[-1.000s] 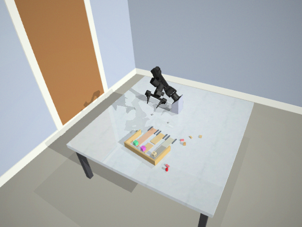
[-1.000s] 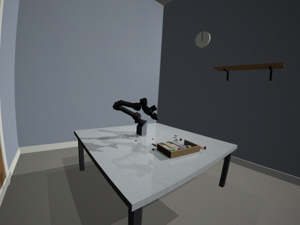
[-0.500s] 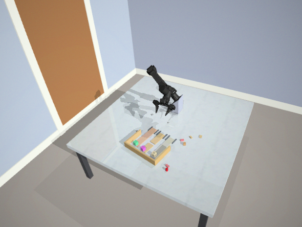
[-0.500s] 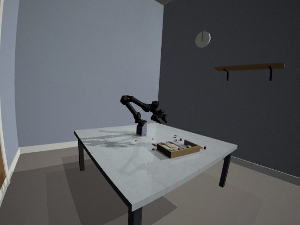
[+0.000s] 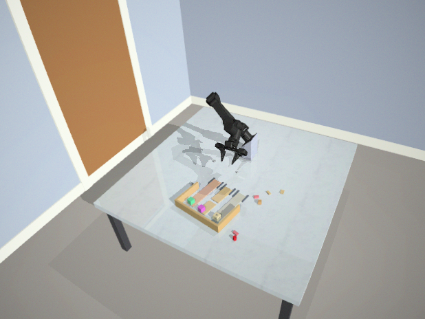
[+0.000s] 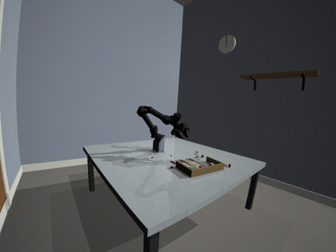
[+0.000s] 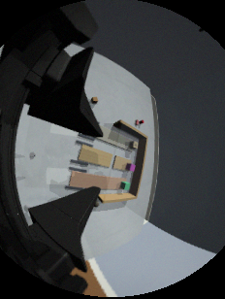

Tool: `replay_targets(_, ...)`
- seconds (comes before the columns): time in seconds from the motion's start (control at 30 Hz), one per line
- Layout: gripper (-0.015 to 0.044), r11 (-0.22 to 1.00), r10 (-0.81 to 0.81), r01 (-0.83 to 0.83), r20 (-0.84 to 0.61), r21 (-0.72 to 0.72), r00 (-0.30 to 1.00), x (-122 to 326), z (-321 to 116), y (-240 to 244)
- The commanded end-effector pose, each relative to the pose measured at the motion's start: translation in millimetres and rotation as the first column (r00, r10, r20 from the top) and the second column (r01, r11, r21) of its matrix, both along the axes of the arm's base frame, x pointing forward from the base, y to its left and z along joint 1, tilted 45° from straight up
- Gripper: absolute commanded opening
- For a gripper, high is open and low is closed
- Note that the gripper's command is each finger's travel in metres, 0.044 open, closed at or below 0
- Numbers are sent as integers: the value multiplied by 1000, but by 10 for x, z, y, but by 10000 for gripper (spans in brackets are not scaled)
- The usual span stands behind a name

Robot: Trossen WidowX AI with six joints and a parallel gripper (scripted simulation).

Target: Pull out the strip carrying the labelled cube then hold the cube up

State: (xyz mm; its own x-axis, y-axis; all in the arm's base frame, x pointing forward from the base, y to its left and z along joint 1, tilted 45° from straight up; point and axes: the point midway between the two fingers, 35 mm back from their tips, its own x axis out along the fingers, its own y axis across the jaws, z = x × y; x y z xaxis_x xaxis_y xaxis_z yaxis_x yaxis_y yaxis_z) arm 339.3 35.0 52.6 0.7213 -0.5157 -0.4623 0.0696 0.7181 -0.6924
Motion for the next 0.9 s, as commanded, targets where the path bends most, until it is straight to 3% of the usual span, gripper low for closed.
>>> replay_targets(0.0, 216, 997, -64, 68, -74, 42, 995, 210, -179, 46)
replay_targets(0.27, 6, 956, -253, 282, -247, 86, 935, 562, -635, 70)
replay_targets(0.7, 0, 748, -605, 664, -440, -27, 664, 686, -1360, -104)
replay_targets(0.87, 0, 712, -643, 700, -449, -52, 621, 723, -1456, -112)
